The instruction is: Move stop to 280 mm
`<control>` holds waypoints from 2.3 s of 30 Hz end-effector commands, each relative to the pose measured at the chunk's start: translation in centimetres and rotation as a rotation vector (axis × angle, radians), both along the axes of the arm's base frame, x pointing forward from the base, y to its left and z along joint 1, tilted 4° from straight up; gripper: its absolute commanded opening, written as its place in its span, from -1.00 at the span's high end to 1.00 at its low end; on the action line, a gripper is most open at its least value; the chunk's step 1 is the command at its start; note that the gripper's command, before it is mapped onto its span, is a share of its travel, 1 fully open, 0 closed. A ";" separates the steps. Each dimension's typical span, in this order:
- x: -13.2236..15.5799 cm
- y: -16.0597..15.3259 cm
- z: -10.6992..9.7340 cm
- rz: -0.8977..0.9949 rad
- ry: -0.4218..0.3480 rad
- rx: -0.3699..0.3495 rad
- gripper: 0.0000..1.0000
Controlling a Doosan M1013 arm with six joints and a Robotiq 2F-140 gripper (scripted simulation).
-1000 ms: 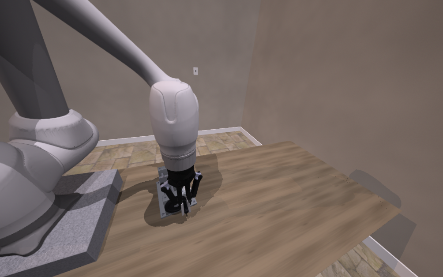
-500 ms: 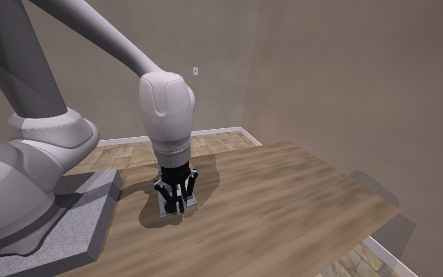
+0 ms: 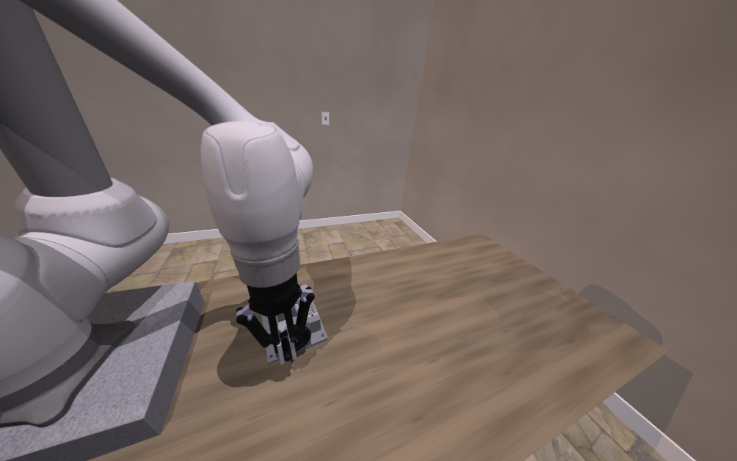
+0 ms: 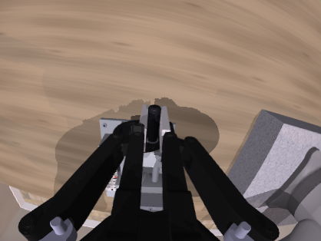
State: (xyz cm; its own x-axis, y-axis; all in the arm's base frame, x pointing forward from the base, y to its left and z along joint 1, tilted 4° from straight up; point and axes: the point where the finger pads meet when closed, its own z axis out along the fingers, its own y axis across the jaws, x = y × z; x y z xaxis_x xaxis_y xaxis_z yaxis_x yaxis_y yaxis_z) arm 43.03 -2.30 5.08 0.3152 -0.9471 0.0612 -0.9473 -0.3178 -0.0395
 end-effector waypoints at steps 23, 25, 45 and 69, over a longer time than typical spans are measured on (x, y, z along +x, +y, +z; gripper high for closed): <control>-0.4 -0.4 -3.6 0.000 -0.001 0.000 0.92; -0.2 -0.3 -3.8 0.000 -0.001 0.000 0.92; 1.7 0.2 -4.9 0.000 -0.001 0.000 0.92; 4.3 1.2 -3.1 0.000 -0.001 0.000 0.92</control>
State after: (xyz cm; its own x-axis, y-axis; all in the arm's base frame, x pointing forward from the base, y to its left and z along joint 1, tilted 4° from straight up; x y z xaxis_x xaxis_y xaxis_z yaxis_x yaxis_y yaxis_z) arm 47.22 -1.13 1.71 0.3144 -0.9473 0.0612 -0.9475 -0.3171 -0.0409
